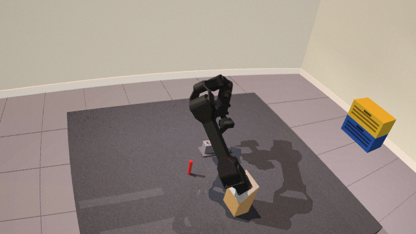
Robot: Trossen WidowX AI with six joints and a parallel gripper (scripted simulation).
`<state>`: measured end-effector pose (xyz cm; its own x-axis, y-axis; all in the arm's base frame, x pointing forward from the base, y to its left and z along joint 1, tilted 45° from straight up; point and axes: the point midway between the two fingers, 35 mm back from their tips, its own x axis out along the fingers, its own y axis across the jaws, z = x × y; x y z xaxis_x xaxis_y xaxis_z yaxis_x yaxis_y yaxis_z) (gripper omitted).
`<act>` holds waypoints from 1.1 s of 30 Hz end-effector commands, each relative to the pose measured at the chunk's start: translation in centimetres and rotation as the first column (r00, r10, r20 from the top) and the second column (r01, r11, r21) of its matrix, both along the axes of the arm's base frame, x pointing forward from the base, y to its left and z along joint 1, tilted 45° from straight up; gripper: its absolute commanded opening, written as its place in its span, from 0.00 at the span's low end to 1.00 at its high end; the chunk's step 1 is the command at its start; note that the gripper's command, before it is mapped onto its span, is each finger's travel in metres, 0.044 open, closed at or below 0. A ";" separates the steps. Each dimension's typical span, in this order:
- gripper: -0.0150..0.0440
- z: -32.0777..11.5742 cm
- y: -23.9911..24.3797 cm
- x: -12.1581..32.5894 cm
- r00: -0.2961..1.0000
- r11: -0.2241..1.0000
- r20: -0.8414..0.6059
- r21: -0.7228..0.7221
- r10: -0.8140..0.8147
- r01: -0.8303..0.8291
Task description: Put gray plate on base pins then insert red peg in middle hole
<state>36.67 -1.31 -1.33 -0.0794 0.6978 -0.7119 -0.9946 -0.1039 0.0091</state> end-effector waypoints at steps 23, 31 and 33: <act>1.00 9.3 6.4 -7.4 -0.059 0.463 -0.634 -0.621 -0.771 0.632; 1.00 10.9 8.0 -10.1 -0.457 0.258 -0.526 -0.810 -0.717 0.527; 1.00 11.2 8.3 -10.7 -0.547 0.211 -0.481 -0.850 -0.685 0.483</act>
<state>30.87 4.17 7.46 -0.0903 0.6816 -0.7262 -0.2039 0.7010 0.6833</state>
